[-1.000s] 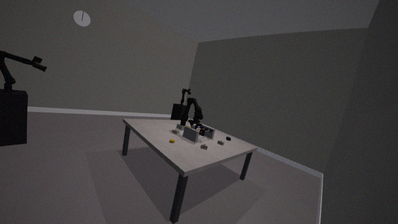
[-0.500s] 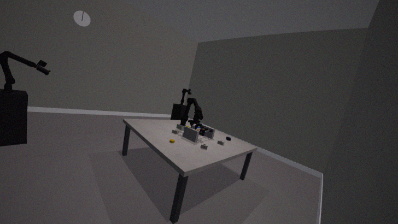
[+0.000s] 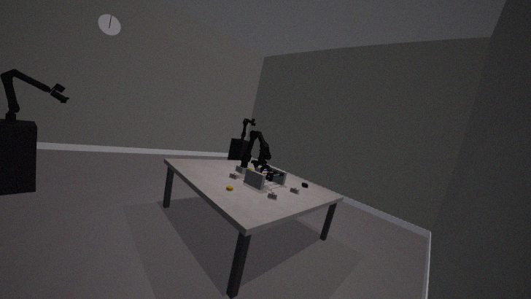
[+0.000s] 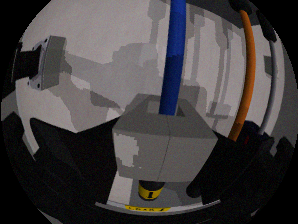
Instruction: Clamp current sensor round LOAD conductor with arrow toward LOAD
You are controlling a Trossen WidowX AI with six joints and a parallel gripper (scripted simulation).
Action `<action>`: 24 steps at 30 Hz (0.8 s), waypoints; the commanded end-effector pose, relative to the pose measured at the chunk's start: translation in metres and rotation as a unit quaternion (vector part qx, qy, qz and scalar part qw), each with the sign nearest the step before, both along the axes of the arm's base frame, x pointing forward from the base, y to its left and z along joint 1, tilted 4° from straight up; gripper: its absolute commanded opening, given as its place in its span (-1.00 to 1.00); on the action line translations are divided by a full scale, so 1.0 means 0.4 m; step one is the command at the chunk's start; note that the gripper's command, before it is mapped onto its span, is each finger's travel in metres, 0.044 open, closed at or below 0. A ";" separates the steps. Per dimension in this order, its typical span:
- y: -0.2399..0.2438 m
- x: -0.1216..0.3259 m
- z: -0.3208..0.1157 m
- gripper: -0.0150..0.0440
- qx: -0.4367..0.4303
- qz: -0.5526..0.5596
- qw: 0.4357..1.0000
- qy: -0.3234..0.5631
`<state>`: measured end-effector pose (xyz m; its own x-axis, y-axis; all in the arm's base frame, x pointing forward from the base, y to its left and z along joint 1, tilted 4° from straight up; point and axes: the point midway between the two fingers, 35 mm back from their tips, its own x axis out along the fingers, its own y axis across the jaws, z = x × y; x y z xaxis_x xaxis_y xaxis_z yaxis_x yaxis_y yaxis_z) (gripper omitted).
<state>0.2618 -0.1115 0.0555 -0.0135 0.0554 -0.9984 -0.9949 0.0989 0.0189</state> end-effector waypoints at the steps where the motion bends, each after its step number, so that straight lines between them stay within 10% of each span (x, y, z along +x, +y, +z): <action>1: 0.000 0.000 0.000 -0.05 0.000 0.000 1.000 0.000; 6: 0.000 0.000 0.000 0.40 0.000 0.000 1.000 0.000; 24: 0.000 0.000 0.000 0.40 0.000 0.000 1.000 0.000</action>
